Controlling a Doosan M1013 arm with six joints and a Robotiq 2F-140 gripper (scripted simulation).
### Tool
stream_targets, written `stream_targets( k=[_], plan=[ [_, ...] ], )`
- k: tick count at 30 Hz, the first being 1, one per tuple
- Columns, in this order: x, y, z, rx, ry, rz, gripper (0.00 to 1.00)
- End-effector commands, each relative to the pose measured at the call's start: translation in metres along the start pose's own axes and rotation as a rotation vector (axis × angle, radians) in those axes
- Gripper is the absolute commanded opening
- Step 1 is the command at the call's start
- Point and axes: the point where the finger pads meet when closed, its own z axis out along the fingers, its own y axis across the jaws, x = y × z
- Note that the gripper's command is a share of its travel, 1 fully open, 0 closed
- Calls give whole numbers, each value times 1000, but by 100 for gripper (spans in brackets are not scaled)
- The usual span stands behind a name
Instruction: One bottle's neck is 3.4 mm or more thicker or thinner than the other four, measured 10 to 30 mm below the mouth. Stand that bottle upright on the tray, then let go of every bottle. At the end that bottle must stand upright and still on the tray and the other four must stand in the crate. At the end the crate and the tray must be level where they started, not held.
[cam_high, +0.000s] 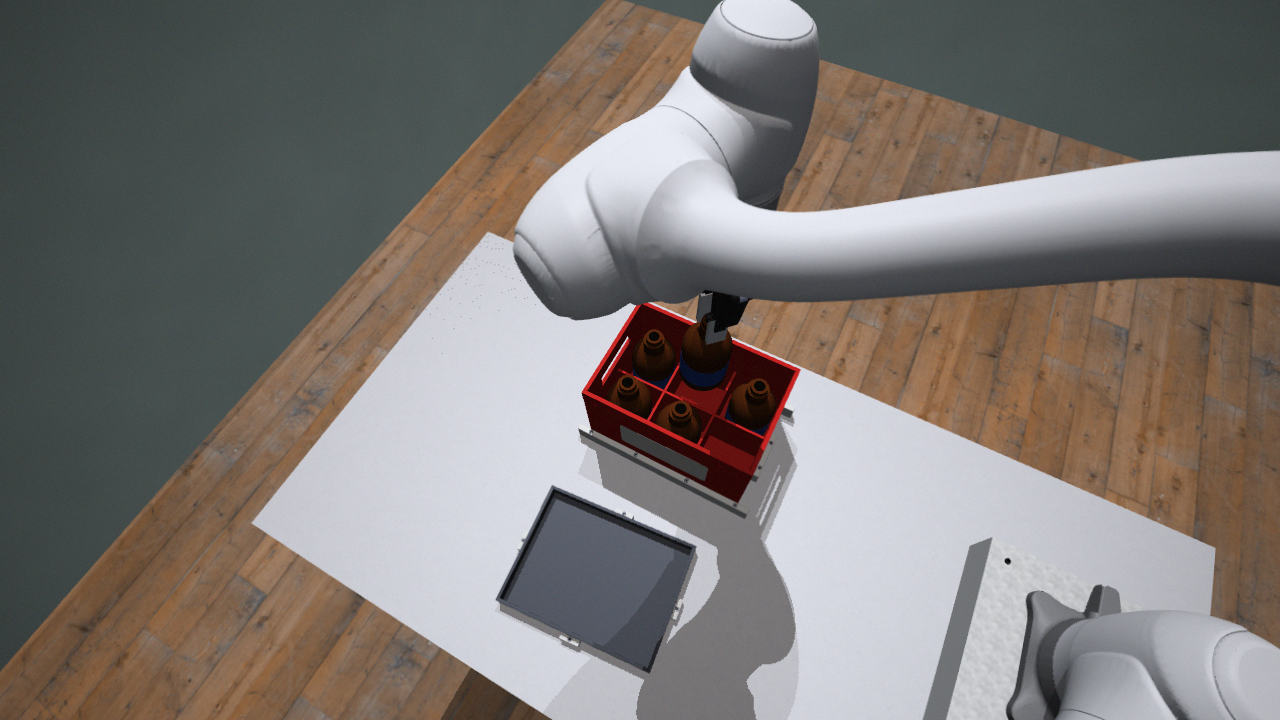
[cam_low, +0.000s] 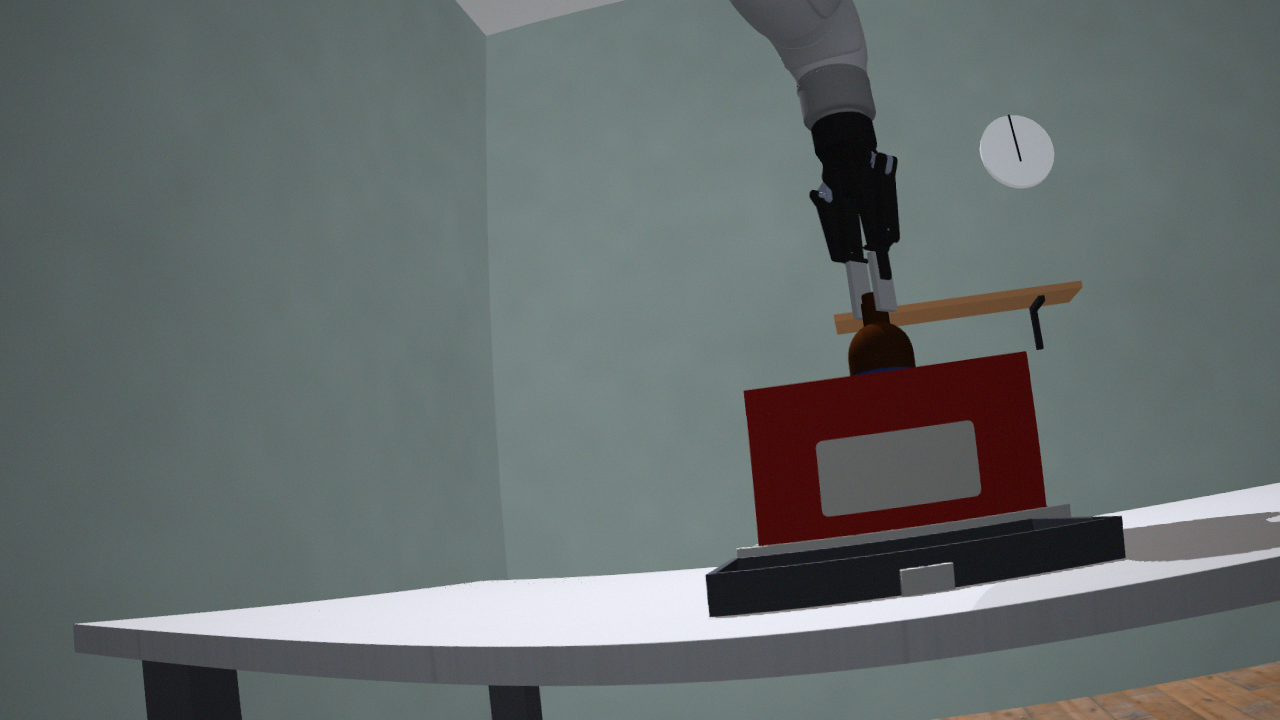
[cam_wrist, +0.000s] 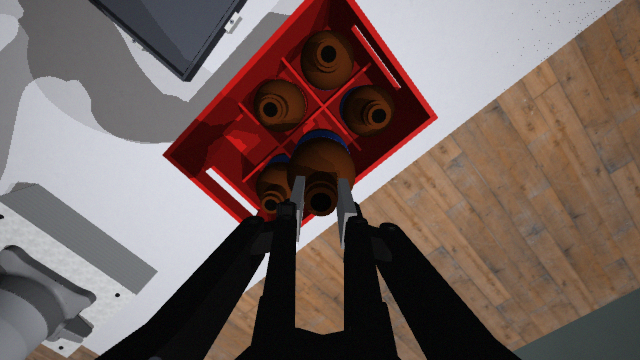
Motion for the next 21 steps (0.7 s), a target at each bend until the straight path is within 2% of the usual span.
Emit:
stream_targets(
  k=[1, 21],
  plan=[
    [0, 0, 0, 0, 0, 0, 0],
    [0, 0, -9, 0, 0, 0, 0]
  ],
)
